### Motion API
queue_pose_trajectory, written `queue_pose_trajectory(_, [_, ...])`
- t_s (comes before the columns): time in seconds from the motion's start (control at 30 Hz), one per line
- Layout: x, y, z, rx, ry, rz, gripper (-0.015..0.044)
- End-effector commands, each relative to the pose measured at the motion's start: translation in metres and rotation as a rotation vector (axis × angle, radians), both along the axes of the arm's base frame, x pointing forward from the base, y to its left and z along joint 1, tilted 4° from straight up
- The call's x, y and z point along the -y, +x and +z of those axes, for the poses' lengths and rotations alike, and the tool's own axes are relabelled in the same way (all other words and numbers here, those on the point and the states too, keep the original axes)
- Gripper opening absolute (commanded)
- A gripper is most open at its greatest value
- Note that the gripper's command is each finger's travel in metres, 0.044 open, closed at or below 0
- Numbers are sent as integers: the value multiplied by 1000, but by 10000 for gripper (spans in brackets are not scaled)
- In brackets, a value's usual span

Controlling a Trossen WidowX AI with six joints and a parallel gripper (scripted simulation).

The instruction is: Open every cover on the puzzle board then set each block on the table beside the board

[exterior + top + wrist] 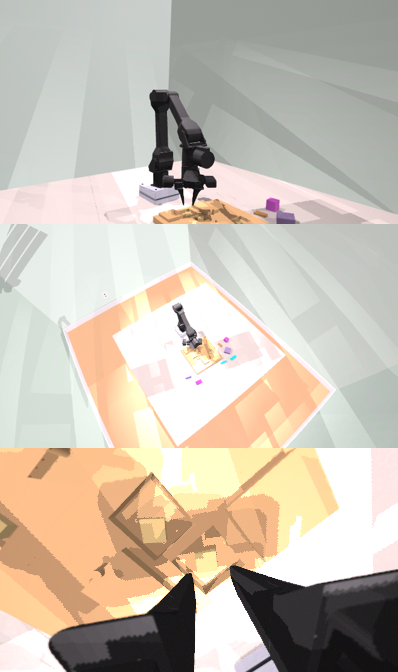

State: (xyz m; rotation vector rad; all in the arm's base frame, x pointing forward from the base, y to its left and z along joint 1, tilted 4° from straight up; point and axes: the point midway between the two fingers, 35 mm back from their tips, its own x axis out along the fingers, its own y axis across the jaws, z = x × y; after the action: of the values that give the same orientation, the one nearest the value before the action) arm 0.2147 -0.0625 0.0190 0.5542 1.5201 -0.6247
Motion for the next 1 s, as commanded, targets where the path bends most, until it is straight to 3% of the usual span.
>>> queue_pose_trajectory(0.0, [-1, -1, -1, -2, 2, -1, 144])
queue_pose_trajectory(0.97, [-1, -2, -17, -2, 2, -1, 144])
